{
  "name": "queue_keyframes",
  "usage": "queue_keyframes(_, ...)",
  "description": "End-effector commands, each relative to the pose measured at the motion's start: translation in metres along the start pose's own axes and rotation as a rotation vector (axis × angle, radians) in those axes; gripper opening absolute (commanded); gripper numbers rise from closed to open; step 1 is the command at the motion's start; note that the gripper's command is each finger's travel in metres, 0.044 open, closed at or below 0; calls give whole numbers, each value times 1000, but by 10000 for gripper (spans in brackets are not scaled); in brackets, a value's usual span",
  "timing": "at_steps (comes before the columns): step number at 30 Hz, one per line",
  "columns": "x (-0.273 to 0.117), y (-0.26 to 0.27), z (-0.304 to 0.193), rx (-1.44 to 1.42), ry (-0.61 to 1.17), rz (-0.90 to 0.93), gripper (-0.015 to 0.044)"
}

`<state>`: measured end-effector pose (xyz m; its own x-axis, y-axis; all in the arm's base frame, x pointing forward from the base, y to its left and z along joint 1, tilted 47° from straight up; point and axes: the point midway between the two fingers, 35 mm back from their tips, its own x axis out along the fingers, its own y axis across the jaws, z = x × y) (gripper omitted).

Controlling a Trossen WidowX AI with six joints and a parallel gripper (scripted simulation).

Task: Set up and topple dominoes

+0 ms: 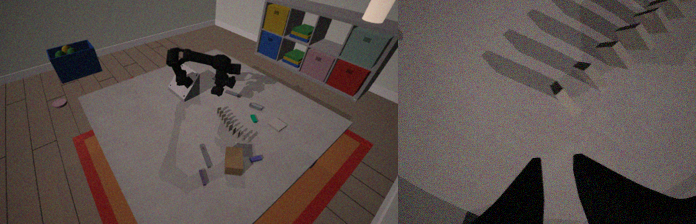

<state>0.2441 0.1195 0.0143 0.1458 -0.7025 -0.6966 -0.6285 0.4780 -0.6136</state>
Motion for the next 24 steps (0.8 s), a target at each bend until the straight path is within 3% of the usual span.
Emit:
queue_keyframes(1,22,9,-11,-528,1,-6,0)
queue_keyframes(4,27,11,-14,-662,2,-7,0)
queue_keyframes(24,27,11,-14,-662,2,-7,0)
